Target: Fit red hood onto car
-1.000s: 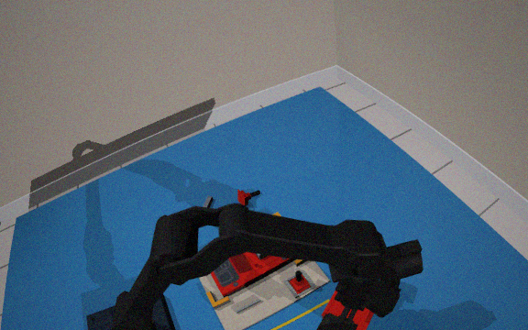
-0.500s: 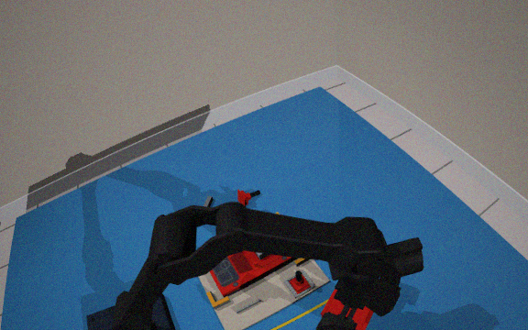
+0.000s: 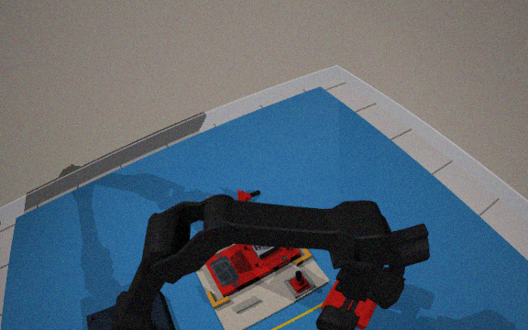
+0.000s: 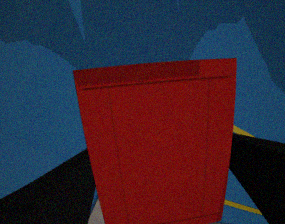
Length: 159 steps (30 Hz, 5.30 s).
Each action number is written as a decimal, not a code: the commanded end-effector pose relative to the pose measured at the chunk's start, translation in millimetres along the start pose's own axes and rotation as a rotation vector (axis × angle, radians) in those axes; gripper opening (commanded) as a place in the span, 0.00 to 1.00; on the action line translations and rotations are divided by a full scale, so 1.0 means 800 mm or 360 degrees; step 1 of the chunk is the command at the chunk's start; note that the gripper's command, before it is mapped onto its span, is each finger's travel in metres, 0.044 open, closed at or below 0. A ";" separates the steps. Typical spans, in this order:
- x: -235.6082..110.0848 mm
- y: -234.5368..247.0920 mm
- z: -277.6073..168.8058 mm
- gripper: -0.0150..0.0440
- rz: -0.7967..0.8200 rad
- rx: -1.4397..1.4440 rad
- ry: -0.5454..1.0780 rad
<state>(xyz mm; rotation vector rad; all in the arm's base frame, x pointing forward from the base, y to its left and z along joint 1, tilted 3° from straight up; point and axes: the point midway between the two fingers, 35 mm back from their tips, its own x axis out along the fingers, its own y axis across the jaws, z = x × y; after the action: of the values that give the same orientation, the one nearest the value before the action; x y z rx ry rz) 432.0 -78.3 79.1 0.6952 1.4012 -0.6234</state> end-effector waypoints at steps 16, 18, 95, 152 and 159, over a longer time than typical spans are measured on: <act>-0.059 0.001 0.001 0.25 0.0004 -0.0005 -0.0005; -0.063 0.001 0.001 0.25 0.0004 -0.0005 -0.0005; -0.027 0.072 -0.295 0.25 0.0039 -0.1709 0.0018; 0.017 0.072 -0.297 0.25 0.0039 -0.1710 0.0018; 0.016 0.073 -0.297 0.25 0.0043 -0.1711 0.0018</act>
<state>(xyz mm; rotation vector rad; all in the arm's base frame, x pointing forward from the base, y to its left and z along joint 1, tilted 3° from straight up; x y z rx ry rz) 320.9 139.6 60.3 -0.1474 1.4841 0.2010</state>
